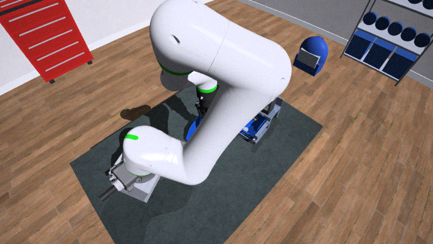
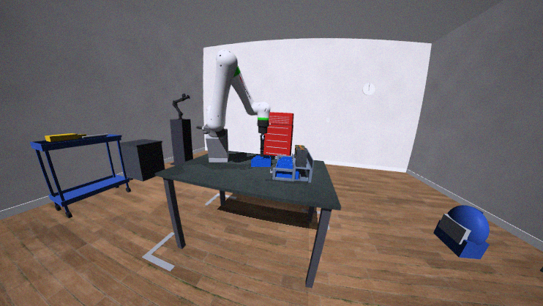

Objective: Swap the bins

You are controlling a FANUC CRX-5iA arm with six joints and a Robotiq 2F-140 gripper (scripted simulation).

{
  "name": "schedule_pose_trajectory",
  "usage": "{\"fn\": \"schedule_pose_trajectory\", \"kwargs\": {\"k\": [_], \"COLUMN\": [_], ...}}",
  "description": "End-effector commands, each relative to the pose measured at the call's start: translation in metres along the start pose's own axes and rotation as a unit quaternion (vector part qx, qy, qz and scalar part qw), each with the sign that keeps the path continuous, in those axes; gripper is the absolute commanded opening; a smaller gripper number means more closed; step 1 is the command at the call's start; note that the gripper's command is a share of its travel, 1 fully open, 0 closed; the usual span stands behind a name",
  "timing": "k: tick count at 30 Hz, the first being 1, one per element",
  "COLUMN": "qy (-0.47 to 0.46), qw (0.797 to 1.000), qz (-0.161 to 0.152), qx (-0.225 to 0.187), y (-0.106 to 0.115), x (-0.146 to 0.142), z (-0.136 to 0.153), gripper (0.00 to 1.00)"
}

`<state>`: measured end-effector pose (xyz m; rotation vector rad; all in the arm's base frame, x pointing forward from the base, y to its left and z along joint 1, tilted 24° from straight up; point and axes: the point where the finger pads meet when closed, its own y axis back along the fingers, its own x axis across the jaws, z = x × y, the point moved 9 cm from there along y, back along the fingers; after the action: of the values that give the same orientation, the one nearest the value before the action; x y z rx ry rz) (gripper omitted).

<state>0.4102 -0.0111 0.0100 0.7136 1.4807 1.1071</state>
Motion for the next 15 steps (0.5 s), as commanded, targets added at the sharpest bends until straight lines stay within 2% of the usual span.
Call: {"fn": "schedule_pose_trajectory", "kwargs": {"k": [1,15], "qy": [0.0,0.0], "qw": [1.0,1.0], "qz": [0.0,0.0], "qx": [-0.001,-0.001], "y": [-0.0031,-0.0097], "x": [0.0001,0.0001], "z": [0.0006,0.0006], "gripper": [0.24,0.24]}}
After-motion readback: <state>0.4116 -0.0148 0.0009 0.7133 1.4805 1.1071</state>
